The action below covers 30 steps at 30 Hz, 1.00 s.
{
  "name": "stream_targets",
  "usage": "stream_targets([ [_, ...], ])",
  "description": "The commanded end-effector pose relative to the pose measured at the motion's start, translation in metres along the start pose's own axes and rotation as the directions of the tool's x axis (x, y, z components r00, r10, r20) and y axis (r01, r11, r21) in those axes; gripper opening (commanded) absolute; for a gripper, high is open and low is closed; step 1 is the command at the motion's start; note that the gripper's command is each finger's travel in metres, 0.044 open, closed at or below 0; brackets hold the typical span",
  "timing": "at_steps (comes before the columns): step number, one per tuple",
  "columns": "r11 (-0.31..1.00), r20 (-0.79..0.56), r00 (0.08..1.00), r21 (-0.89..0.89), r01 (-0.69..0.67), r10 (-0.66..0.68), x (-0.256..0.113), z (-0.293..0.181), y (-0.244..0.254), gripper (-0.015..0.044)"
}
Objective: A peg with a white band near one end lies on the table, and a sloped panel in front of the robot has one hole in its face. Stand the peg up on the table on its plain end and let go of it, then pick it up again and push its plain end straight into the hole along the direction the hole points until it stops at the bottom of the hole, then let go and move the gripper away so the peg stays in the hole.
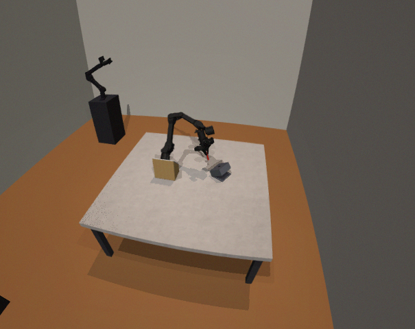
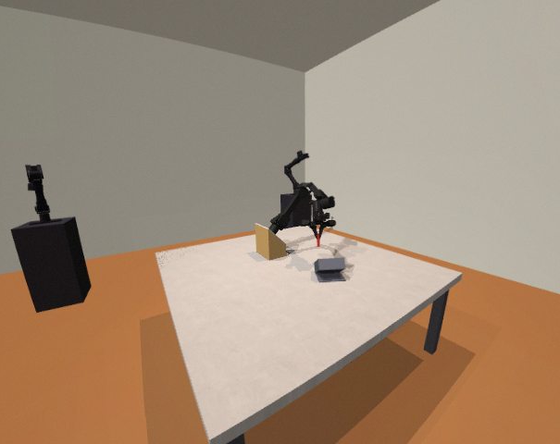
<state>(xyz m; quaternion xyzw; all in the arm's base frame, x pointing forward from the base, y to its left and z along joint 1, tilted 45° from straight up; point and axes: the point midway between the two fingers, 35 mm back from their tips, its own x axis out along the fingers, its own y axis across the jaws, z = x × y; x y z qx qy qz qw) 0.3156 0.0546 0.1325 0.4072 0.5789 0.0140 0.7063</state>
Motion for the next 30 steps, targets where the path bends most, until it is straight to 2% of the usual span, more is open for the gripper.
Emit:
stream_targets([
  [1,1.0,0.049,0.999,0.002,-0.007,0.007,-0.002,0.01,0.008,0.0],
  [8,1.0,0.14,0.99,0.008,-0.03,0.029,-0.008,0.028,0.024,0.0],
  [30,0.999,0.162,0.986,0.009,-0.038,0.036,0.027,0.041,0.03,0.0],
])
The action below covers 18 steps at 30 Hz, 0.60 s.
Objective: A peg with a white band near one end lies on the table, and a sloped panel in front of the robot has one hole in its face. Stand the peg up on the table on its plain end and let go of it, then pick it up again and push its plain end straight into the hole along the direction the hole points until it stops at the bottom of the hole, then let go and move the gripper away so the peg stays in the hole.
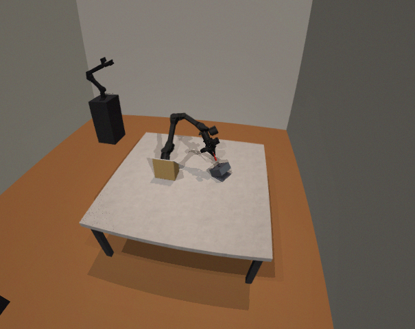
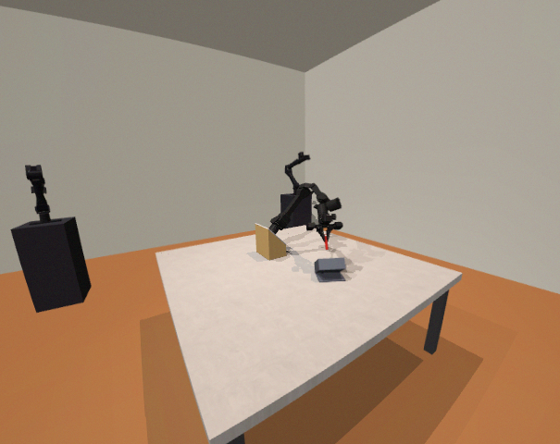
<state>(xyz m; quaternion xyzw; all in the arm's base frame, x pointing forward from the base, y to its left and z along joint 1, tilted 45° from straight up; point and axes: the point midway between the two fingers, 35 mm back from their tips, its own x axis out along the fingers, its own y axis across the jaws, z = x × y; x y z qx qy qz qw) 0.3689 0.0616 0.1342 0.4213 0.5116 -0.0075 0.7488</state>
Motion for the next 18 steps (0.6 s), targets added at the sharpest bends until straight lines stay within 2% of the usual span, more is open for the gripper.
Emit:
stream_targets([
  [1,1.0,0.002,1.0,0.004,0.003,-0.003,0.009,0.0,0.0,0.0],
  [18,1.0,0.012,1.0,0.0,-0.002,0.002,0.027,0.001,0.002,0.0],
])
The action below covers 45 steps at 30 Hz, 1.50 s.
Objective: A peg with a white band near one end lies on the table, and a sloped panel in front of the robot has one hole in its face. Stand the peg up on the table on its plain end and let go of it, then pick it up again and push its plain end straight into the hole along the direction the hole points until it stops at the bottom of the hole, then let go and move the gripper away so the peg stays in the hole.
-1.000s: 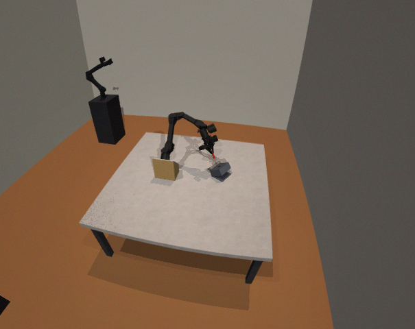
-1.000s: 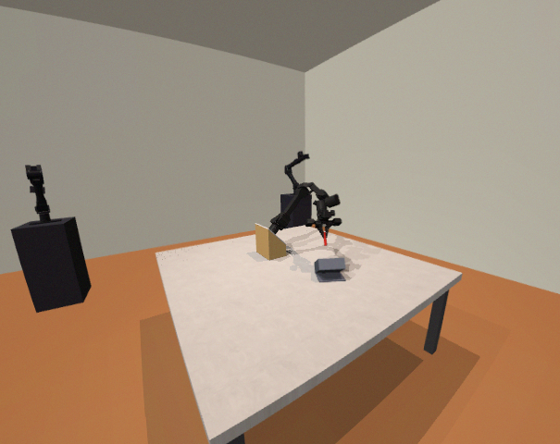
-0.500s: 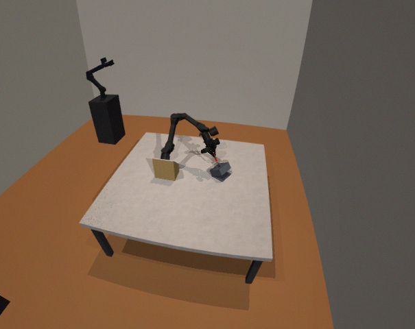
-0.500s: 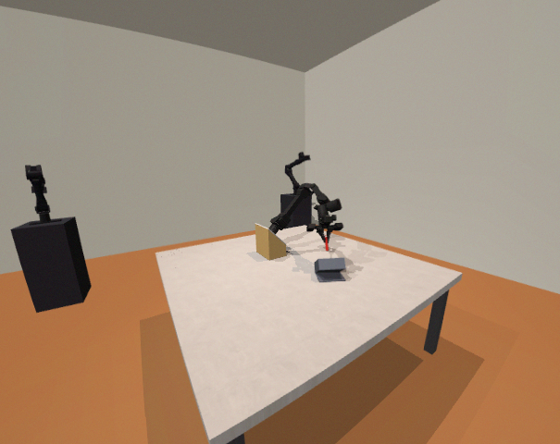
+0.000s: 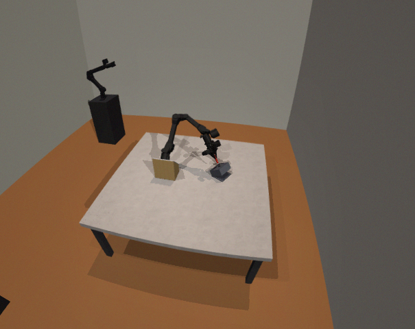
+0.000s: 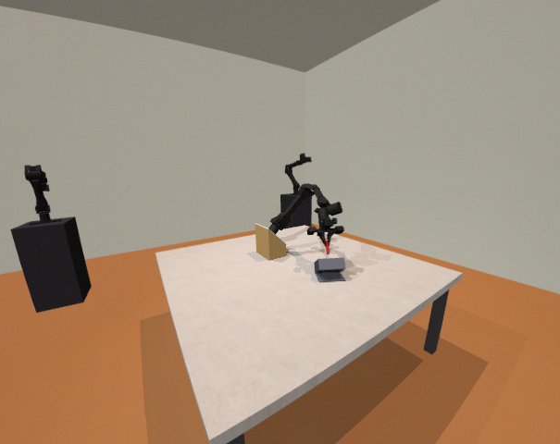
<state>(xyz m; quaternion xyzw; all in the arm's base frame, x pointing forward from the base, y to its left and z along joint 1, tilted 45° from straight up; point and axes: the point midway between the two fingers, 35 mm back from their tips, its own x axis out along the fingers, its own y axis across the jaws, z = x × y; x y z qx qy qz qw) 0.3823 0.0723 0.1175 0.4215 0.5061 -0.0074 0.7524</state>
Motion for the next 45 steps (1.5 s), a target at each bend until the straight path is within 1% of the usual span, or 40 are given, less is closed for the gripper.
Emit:
stream_targets([
  [1,1.0,0.0,1.0,0.003,0.003,-0.003,0.004,0.0,-0.001,0.0],
  [17,1.0,0.001,1.0,0.002,0.002,-0.002,0.025,-0.001,-0.001,0.0],
  [21,1.0,0.003,1.0,-0.002,-0.002,0.002,0.02,0.0,0.0,0.0],
  [45,1.0,0.003,1.0,-0.001,-0.002,0.002,0.023,-0.001,-0.001,0.0],
])
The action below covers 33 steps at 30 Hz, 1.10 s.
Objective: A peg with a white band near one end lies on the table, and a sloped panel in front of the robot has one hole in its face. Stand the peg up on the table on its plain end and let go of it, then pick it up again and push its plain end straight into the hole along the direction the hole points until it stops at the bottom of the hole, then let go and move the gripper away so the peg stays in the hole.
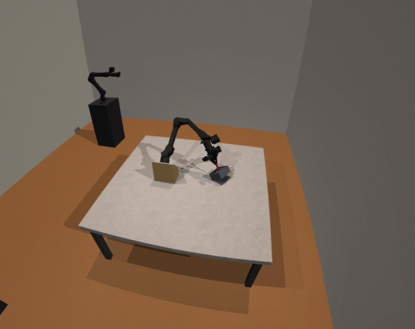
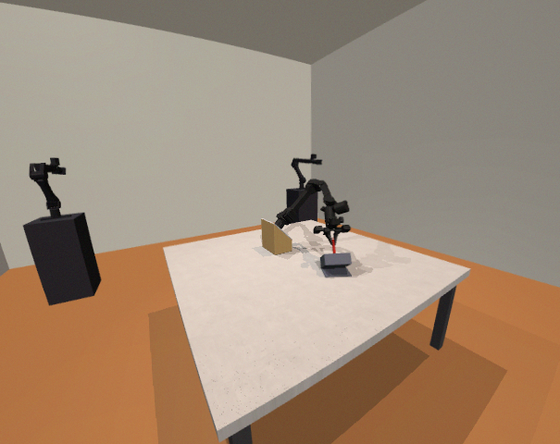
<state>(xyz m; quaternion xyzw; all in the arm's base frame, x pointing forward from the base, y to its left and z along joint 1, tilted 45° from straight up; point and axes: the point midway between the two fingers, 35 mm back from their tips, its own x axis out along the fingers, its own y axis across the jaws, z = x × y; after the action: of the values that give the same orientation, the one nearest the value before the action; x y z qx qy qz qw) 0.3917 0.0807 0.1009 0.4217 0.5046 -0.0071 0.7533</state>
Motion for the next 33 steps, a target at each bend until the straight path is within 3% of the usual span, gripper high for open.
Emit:
stream_targets([
  [1,1.0,0.0,1.0,-0.001,0.0,0.0,0.003,0.0,0.0,0.0],
  [33,1.0,0.0,1.0,-0.001,-0.001,0.001,0.023,0.0,-0.002,0.0],
])
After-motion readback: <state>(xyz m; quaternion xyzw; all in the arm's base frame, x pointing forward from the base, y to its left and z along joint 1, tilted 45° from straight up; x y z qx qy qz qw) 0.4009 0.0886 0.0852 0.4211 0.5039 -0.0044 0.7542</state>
